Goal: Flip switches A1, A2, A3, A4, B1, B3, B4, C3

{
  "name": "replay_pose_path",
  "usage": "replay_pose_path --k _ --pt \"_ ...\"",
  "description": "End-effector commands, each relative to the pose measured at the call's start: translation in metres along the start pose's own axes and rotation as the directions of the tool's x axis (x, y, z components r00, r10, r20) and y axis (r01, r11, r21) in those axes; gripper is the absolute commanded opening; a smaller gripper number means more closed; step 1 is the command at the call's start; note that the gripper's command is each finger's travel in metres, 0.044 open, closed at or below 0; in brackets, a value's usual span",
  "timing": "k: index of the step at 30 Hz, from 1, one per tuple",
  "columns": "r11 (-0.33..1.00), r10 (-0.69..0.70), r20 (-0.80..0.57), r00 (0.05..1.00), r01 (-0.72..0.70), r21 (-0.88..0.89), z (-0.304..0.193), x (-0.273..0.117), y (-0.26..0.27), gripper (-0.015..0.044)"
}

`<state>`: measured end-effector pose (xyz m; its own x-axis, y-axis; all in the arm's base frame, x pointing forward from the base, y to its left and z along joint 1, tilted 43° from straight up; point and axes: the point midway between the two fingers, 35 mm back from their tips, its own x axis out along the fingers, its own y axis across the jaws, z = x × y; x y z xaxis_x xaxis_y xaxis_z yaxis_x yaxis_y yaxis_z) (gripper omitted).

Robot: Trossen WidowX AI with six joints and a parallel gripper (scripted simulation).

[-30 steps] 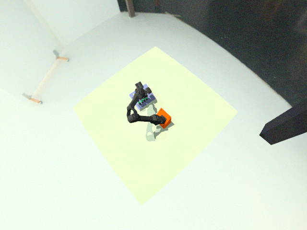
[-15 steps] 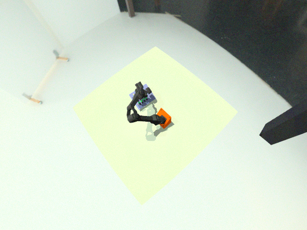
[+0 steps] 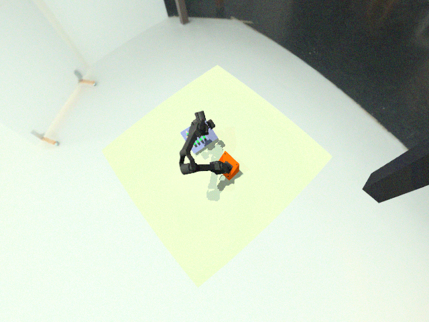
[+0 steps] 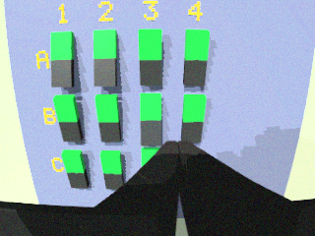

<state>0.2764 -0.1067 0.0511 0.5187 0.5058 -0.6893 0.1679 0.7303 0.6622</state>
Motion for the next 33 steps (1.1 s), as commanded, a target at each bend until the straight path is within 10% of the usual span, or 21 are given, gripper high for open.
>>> replay_pose_path --k 1,33 --pt "1.000 0.002 -0.001 1.000 -0.002 0.011 -0.001 -0.001 -0.016 0.0000" --pt "1.000 0.005 -0.025 1.000 -0.005 0.010 0.000 0.058 -0.015 0.0000"
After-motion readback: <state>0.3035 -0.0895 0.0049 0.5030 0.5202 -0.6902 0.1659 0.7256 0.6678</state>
